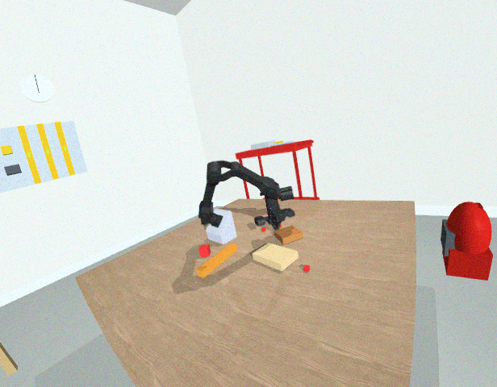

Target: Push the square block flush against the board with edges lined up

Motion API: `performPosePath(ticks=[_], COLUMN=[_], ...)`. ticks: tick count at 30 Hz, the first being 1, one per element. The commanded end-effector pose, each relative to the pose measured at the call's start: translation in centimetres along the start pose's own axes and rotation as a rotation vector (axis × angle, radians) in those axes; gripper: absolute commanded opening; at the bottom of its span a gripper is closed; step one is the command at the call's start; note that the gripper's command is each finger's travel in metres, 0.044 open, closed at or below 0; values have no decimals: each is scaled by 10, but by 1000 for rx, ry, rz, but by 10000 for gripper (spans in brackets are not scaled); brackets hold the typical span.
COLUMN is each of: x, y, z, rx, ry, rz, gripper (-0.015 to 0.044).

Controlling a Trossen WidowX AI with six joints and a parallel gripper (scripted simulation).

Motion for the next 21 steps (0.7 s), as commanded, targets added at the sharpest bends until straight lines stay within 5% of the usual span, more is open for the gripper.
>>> performPosePath(ticks=[1, 21], x=[-1, -1], y=[7, 36], z=[-1, 0], rx=[0, -1], ry=[-5, -5], rz=[-1, -2], gripper=[0, 0])
Point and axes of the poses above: the point midway between the two fingers, 35 mm back from their tips, its own x axis back along the fingers, its own z axis across the jaws, y = z × x, the point moved 4 cm from there along x, back along the fingers, and after that the axes turned 6 degrees about x, right-handed, at the moved point
